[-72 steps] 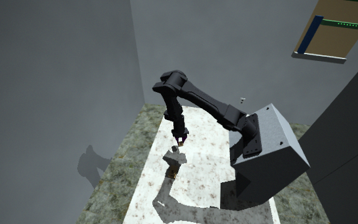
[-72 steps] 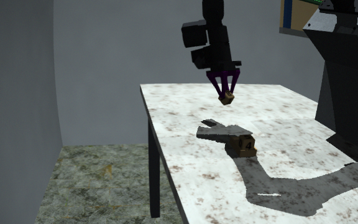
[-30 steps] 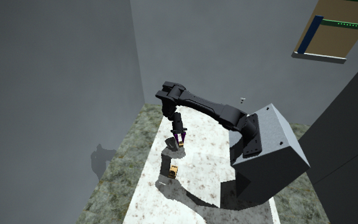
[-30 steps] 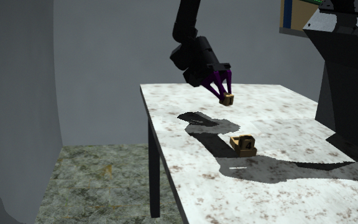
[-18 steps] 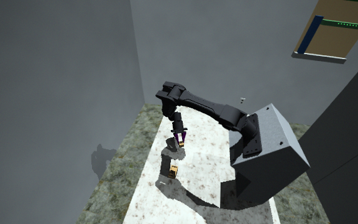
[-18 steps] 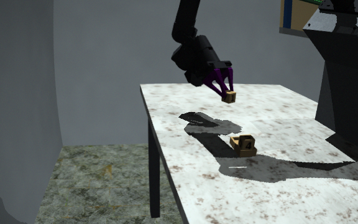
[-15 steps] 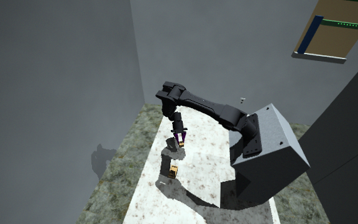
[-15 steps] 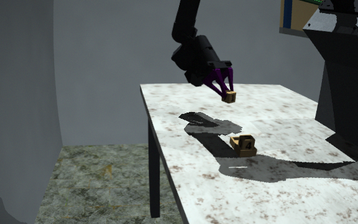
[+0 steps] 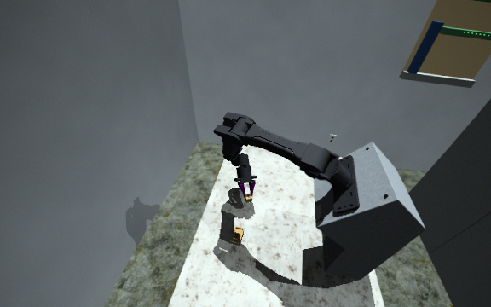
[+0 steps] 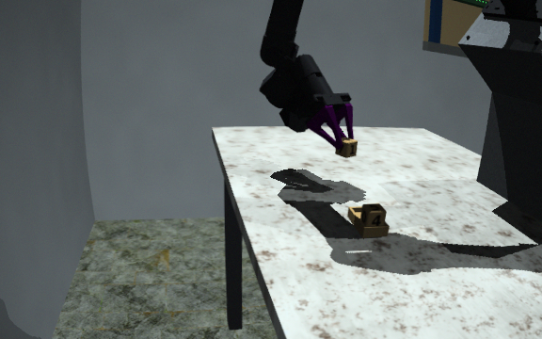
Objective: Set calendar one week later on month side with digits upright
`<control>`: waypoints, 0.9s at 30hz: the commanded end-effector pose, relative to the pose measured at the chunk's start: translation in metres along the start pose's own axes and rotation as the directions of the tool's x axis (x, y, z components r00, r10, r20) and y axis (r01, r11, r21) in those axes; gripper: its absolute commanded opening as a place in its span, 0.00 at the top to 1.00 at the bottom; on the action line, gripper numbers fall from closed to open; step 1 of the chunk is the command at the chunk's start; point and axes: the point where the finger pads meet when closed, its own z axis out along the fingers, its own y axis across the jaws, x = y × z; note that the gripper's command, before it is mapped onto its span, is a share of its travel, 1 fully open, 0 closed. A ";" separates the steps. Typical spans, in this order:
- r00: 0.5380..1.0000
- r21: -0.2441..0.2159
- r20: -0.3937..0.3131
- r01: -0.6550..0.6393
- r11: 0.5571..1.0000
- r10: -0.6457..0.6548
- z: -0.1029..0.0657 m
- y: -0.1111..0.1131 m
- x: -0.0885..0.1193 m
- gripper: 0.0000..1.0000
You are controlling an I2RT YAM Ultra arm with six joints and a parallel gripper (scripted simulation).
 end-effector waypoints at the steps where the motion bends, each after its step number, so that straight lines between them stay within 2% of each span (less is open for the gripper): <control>1: 1.000 -0.004 0.008 0.001 1.000 -0.001 -0.003 0.002 -0.002 0.74; 27: 1.000 -0.005 0.008 0.001 1.000 -0.001 0.025 0.002 -0.030 0.74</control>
